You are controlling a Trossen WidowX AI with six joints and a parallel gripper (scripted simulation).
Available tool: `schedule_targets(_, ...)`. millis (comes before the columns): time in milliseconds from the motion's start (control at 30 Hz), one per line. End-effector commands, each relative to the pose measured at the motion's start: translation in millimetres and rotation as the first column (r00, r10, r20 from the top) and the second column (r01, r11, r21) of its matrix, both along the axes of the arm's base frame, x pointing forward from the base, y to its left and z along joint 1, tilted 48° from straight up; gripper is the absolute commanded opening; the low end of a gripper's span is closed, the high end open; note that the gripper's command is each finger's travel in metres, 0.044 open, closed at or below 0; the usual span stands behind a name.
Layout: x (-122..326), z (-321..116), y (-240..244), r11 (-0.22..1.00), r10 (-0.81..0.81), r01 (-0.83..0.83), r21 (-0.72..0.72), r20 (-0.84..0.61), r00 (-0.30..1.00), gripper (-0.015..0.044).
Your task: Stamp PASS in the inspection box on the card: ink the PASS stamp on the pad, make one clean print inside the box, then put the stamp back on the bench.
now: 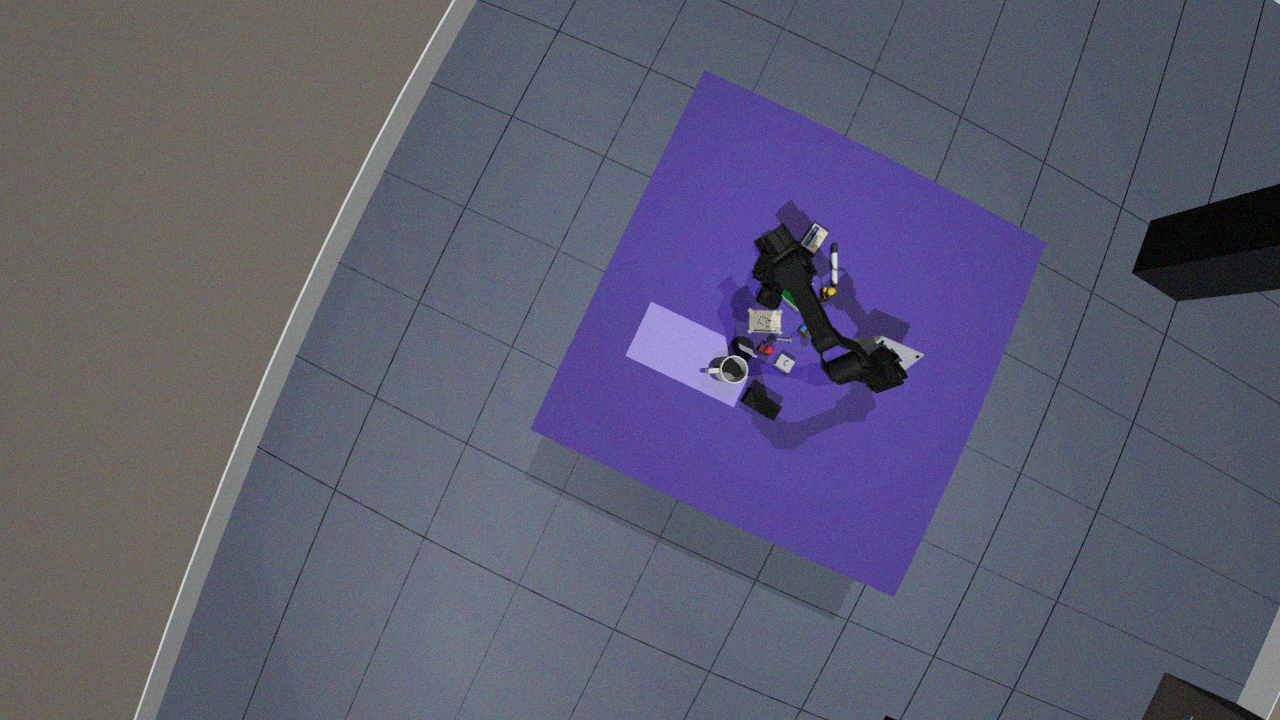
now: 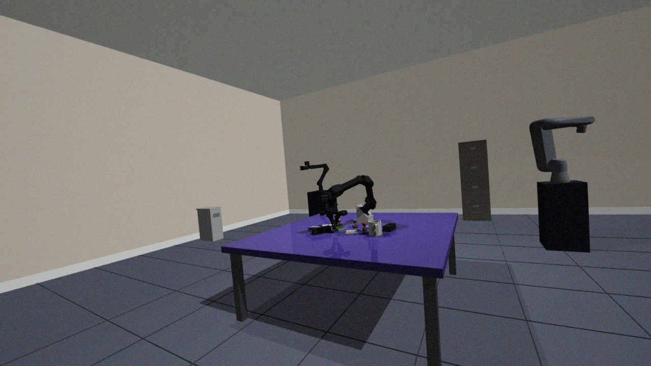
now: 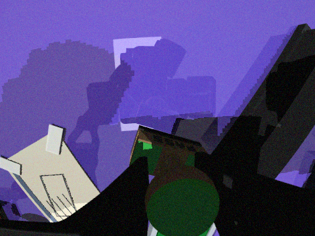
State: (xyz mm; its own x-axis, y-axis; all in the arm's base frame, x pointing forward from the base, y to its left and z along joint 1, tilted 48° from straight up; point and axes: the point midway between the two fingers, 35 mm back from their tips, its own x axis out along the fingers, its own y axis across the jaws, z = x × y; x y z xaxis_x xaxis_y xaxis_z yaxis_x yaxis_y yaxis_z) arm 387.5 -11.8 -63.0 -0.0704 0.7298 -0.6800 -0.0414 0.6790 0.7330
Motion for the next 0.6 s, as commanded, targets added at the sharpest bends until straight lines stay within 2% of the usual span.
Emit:
schedule_targets(0, 1.2, 2.2, -2.7, 1.000, 0.003, -0.003, -0.004, 0.006, 1.000, 0.0000)
schedule_targets(567, 1.5, 8.0, -8.8, 1.000, 0.003, -0.003, -0.005, 0.006, 1.000, 0.0000)
